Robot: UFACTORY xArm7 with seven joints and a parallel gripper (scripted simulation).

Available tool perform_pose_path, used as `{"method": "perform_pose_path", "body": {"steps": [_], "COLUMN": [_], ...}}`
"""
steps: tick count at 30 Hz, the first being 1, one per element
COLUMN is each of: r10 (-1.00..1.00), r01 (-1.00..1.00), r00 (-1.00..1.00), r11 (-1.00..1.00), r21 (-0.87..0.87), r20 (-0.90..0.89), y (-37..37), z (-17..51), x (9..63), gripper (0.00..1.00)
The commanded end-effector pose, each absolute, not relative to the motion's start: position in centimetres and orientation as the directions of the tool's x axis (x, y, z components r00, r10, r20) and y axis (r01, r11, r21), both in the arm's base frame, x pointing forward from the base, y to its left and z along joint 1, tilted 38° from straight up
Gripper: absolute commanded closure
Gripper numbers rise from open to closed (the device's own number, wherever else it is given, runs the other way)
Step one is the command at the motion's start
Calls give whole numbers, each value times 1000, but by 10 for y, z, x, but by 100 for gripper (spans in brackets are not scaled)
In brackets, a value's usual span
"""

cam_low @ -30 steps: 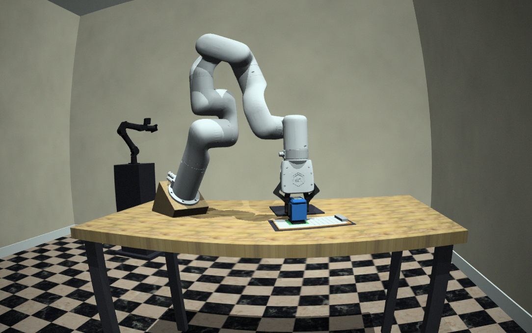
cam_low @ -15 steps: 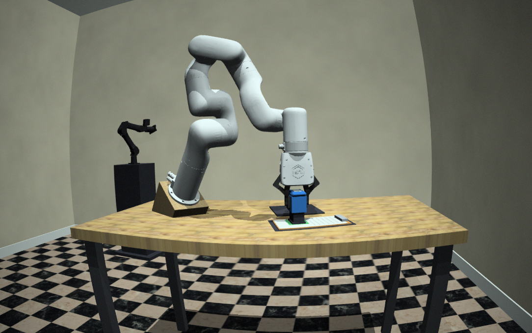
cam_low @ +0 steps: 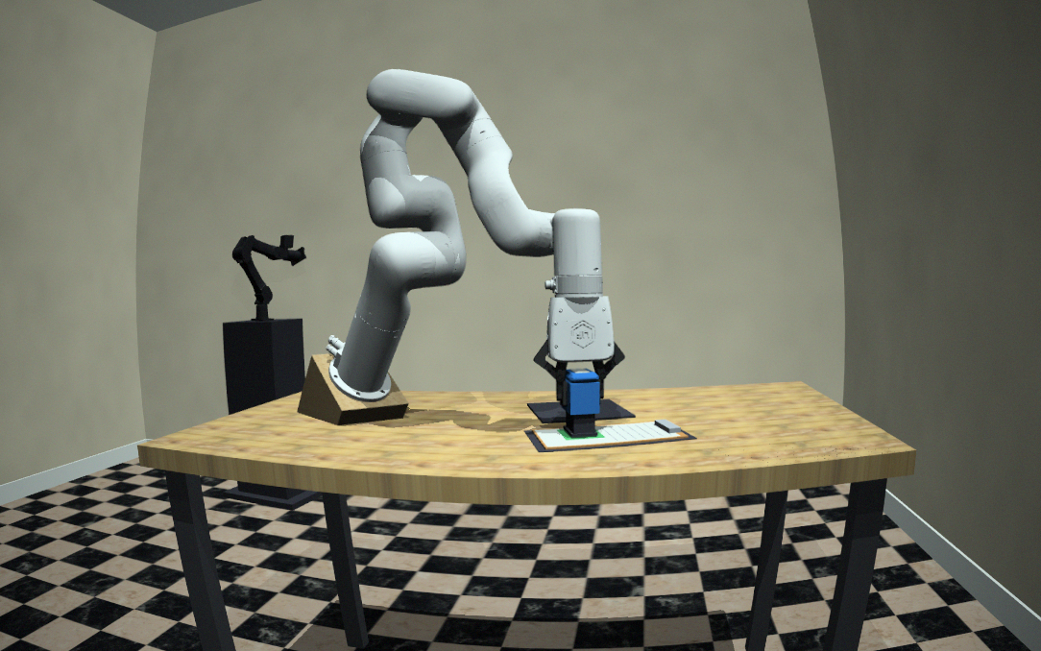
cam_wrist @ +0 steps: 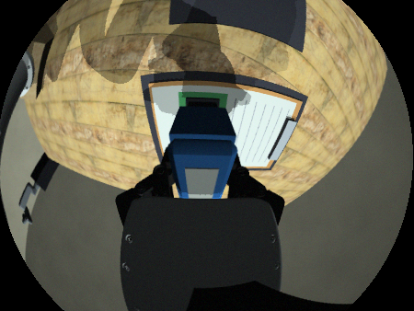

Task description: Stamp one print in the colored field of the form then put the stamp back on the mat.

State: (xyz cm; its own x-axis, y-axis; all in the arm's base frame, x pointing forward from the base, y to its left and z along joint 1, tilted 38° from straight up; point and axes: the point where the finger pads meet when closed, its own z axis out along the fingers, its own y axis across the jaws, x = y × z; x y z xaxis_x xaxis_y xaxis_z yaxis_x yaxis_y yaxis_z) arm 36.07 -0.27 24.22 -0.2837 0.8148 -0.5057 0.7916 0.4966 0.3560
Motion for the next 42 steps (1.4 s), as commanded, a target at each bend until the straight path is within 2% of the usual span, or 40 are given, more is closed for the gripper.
{"method": "perform_pose_path", "body": {"steps": [1,7,18,23,27,28,42], "r10": [814,814,815,835,849,856,878], "r01": [789,789,789,791,796,800,822], "r00": [-283,-283,-282,-249,-227,-215,-165], "r11": [498,498,497,467,444,431,374], "r21": [359,359,360,394,411,418,429], "r20": [-507,-507,-506,-491,-478,-471,-449], "y": [0,9,12,85,101,134,236], "z": [248,274,274,259,250,237,161], "x": [358,341,342,346,342,337,303], "gripper": [72,72,72,72,72,72,72]}}
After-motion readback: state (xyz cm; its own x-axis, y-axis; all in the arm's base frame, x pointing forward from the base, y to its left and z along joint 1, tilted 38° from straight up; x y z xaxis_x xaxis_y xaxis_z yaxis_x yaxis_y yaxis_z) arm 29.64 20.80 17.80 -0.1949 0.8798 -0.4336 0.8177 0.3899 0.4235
